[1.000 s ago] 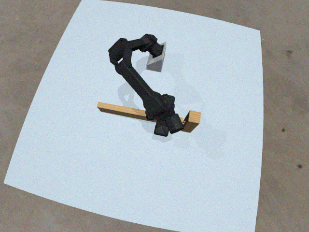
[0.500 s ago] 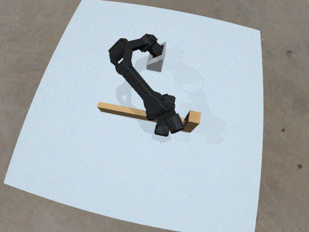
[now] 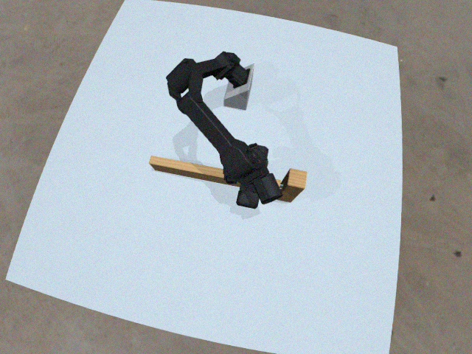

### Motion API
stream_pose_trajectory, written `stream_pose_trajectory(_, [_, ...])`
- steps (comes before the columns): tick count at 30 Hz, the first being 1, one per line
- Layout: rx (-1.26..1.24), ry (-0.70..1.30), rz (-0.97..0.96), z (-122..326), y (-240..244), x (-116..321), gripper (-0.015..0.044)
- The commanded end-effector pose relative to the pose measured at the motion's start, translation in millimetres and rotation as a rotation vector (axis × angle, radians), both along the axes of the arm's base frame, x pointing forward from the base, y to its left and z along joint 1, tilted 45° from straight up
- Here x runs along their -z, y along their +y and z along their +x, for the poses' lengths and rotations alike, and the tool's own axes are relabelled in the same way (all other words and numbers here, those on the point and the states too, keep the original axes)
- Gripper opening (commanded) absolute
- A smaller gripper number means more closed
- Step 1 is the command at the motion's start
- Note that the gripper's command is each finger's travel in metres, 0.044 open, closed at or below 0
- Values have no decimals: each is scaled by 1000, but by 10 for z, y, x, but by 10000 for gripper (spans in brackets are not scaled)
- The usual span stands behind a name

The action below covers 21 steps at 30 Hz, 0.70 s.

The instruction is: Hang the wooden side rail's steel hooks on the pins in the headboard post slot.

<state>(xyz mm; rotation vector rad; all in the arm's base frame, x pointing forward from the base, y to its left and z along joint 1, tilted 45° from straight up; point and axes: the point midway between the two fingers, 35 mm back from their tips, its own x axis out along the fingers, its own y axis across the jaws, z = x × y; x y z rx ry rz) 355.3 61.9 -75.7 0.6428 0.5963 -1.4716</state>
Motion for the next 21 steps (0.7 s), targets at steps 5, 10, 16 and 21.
stream_pose_trajectory(5, [-8, -2, 3, -6, 50, 6, 0])
stream_pose_trajectory(10, [-8, -2, 3, 0, 51, 13, 0])
stream_pose_trajectory(16, [-8, -2, 3, 4, 57, 13, 0])
stream_pose_trajectory(21, [-8, -2, 3, 0, 65, 13, 0])
